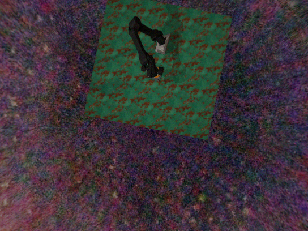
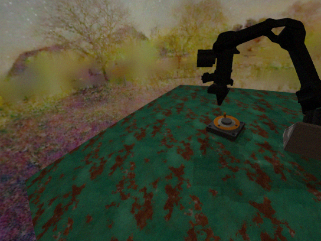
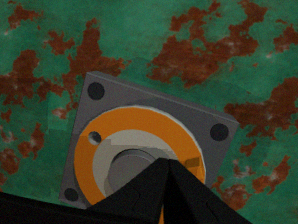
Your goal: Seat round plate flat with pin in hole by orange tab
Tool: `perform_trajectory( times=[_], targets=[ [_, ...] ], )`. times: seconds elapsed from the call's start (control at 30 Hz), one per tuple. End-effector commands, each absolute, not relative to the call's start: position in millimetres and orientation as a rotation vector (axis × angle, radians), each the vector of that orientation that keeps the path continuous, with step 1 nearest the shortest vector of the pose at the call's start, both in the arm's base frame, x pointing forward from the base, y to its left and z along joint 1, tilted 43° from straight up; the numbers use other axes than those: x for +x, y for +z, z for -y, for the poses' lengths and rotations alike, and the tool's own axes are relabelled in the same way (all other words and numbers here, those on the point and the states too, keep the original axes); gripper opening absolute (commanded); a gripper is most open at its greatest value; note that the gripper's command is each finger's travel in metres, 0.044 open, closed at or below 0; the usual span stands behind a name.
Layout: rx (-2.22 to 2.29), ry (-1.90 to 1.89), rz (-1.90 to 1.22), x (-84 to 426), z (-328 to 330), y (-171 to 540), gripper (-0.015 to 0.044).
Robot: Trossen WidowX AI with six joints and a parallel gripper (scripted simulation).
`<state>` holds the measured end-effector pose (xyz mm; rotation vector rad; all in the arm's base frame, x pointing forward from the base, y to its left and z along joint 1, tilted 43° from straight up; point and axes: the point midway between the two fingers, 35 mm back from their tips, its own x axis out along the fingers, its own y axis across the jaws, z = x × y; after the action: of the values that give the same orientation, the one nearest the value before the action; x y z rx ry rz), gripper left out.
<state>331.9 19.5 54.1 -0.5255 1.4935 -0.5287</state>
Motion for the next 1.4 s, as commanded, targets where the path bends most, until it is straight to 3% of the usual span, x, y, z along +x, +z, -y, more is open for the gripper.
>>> perform_trajectory(
  times=[0.0, 0.53, 1.37],
  targets=[
    [-0.591, -0.564, -1.529, 328.6, -7.5, 58.2, 0.0000],
    [-0.592, -0.566, -1.528, 325.3, 26.2, 24.6, 0.0000],
    [-0.593, -0.566, -1.529, 302.9, 35.3, 32.8, 0.0000]
  ],
)
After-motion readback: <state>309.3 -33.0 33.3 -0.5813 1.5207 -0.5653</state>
